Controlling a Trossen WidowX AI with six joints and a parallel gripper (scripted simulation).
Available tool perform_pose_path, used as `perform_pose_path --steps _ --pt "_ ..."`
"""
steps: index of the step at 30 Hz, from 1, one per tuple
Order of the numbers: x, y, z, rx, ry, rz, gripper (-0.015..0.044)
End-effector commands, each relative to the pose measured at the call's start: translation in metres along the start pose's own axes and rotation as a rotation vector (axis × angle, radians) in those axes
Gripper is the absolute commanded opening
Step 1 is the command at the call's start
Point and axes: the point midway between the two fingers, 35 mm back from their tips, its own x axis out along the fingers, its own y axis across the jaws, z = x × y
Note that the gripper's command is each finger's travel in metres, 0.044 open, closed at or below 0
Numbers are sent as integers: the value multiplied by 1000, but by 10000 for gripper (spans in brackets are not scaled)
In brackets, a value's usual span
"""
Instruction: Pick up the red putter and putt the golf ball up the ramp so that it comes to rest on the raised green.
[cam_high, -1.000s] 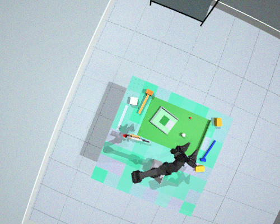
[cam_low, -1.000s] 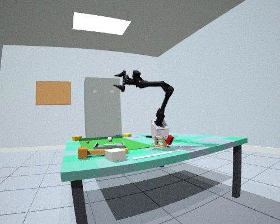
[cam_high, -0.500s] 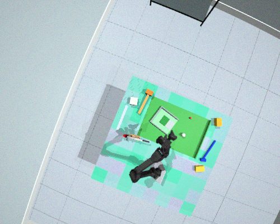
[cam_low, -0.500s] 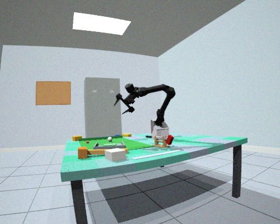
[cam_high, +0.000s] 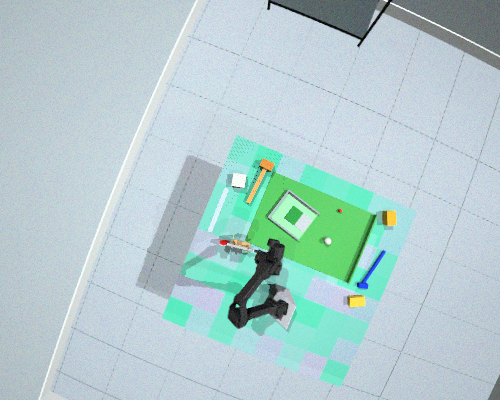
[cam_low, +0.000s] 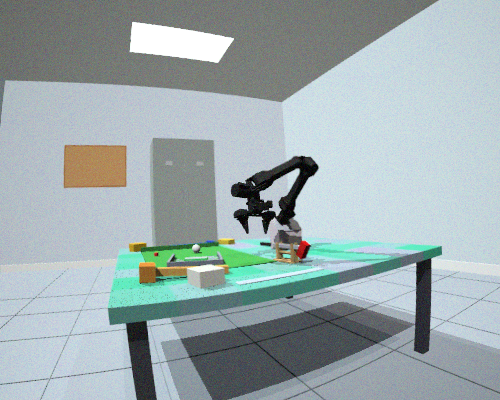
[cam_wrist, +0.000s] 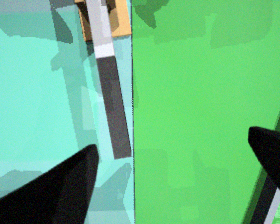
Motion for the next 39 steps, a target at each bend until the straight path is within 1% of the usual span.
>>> perform_pose_path --steps 1,9,16,22,28,39 --pt "11 27 11 -11 -43 97 440" --pt "13 31 14 -11 -43 97 440" --pt "33 34 10 -11 -44 96 440" --pt "37 34 10 -11 -44 97 440" --pt "56 36 6 -11 -45 96 440" --pt "62 37 4 -11 -45 97 440"
